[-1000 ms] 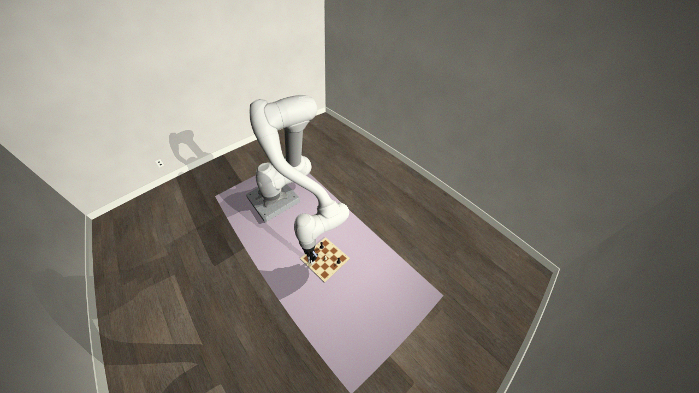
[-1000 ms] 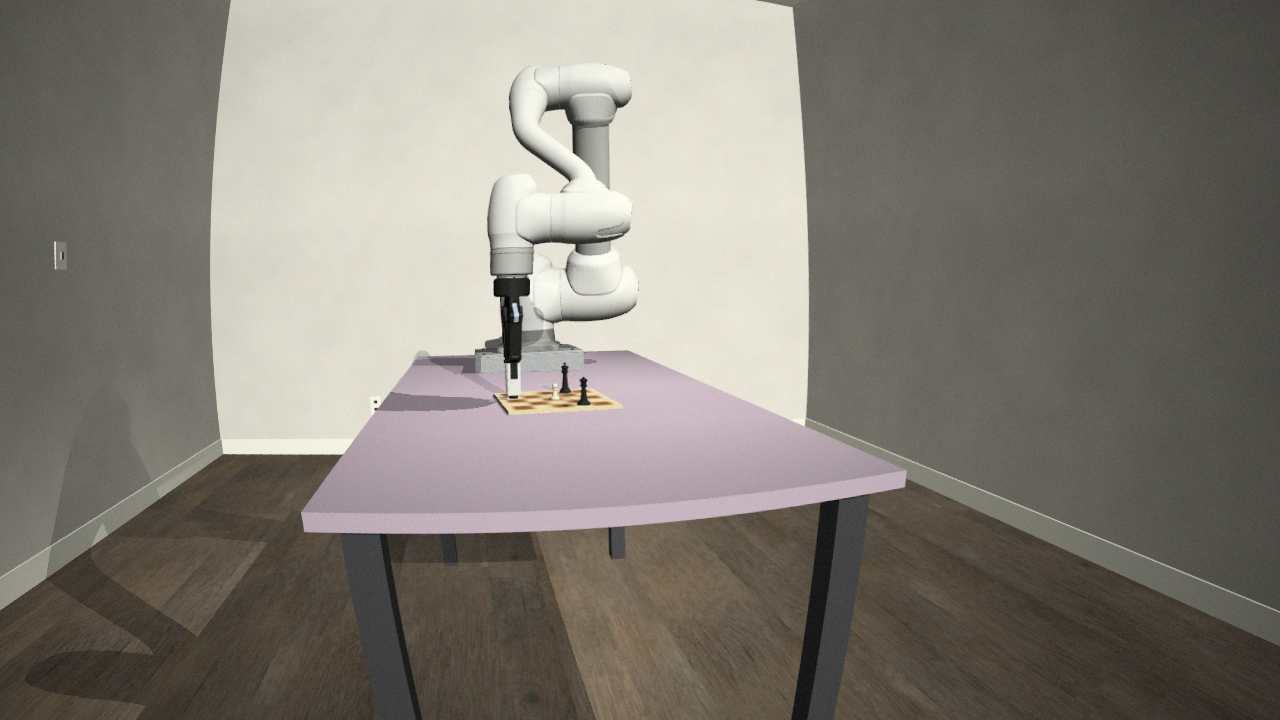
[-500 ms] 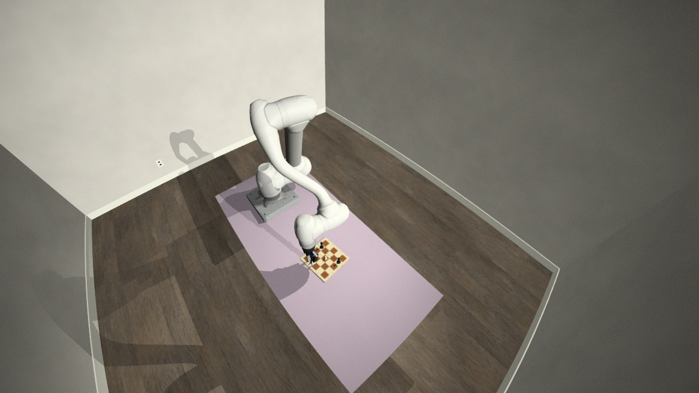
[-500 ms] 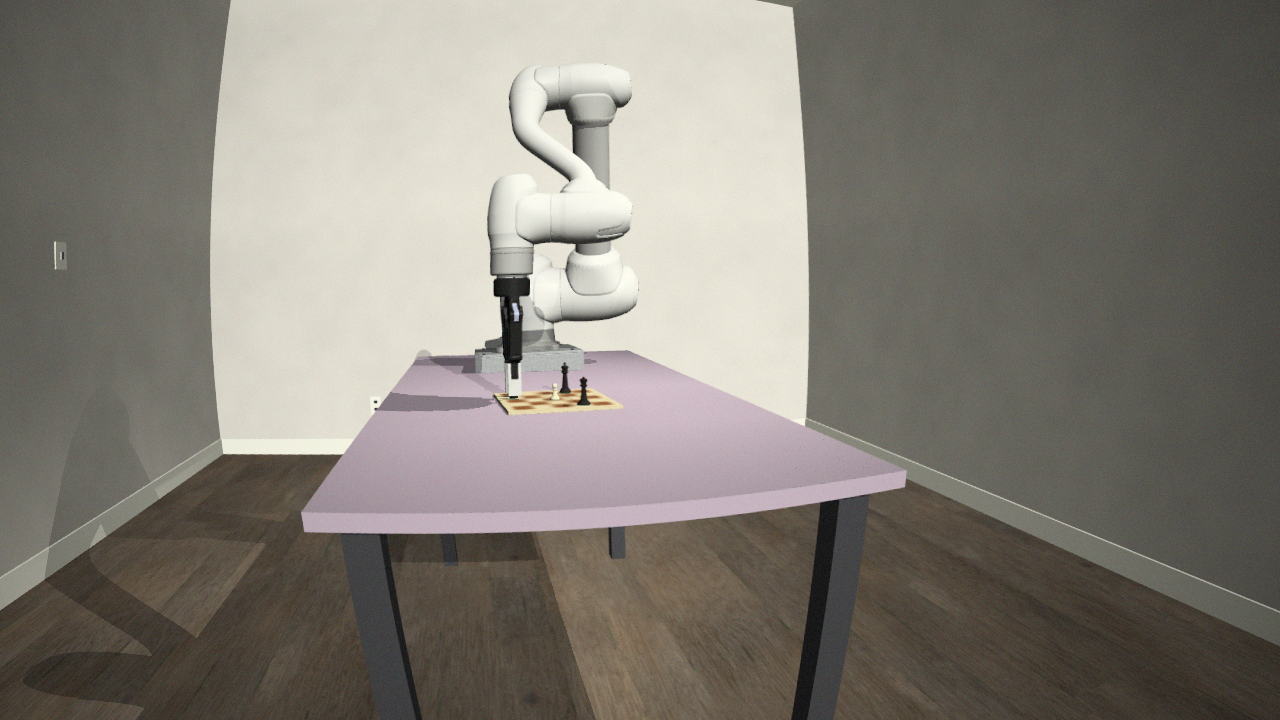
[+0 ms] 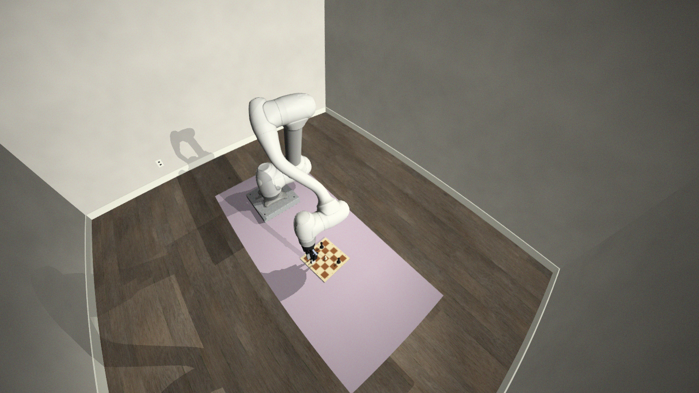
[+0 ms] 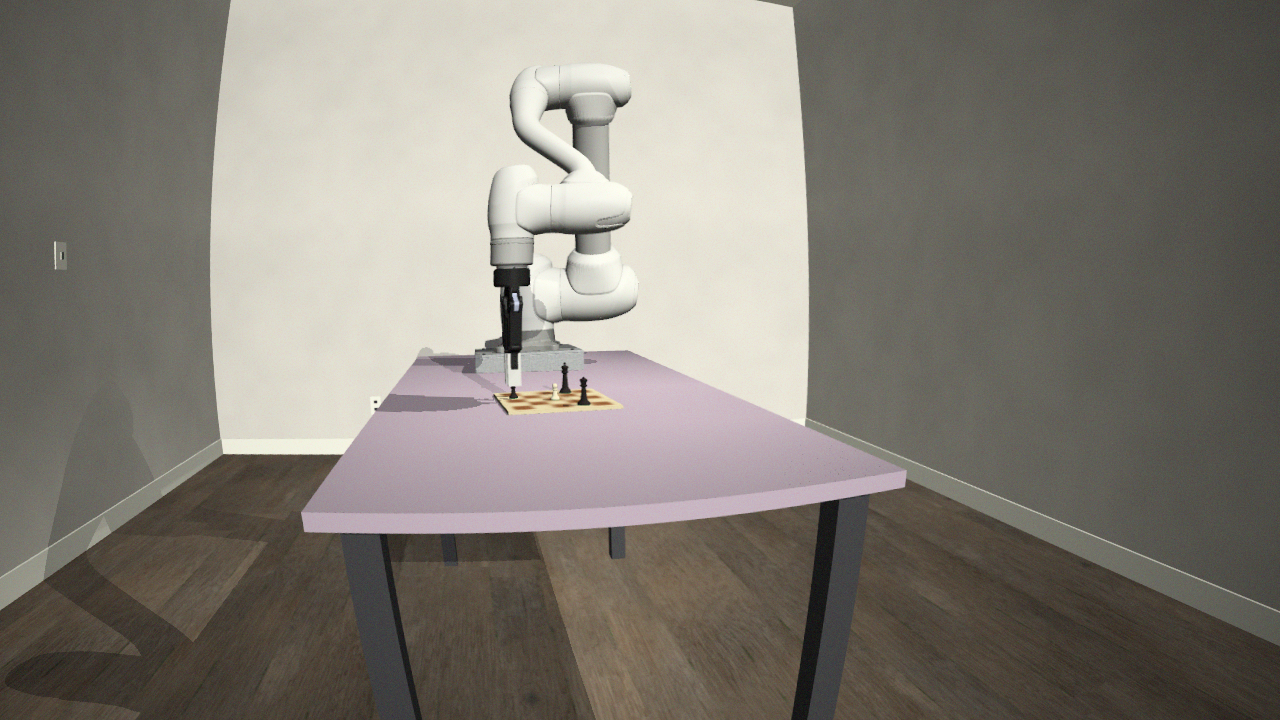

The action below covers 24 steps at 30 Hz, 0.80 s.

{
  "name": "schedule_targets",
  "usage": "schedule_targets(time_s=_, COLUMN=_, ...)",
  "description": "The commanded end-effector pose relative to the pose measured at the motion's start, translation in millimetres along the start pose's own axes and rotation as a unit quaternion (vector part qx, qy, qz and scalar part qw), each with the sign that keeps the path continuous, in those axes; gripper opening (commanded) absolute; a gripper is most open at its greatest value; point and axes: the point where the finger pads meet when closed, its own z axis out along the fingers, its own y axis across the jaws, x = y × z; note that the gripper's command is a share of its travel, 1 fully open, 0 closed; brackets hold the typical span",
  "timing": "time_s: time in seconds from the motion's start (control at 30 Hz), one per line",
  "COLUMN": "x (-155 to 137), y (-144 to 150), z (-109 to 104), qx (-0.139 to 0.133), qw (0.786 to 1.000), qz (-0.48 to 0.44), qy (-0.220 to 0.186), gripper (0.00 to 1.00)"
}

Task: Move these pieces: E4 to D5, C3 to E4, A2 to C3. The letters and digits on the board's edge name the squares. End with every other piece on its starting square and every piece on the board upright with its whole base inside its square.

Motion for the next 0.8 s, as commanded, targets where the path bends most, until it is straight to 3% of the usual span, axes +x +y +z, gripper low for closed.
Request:
schedule_targets(time_s=0.0, x=0, y=0, z=-12, qx=0.0, qw=1.0, qz=0.0, qy=0.0, gripper=0.2)
schedule_targets(time_s=0.23, x=0, y=0, z=-50, qx=0.0, qw=1.0, qz=0.0, qy=0.0, gripper=0.2)
schedule_targets(time_s=0.63, x=0, y=0, z=-71, qx=0.0, qw=1.0, qz=0.0, qy=0.0, gripper=0.2)
schedule_targets(time_s=0.67, x=0, y=0, z=-71, qx=0.0, qw=1.0, qz=0.0, qy=0.0, gripper=1.0)
schedule_targets(time_s=0.77, x=0, y=0, z=-71, qx=0.0, qw=1.0, qz=0.0, qy=0.0, gripper=1.0)
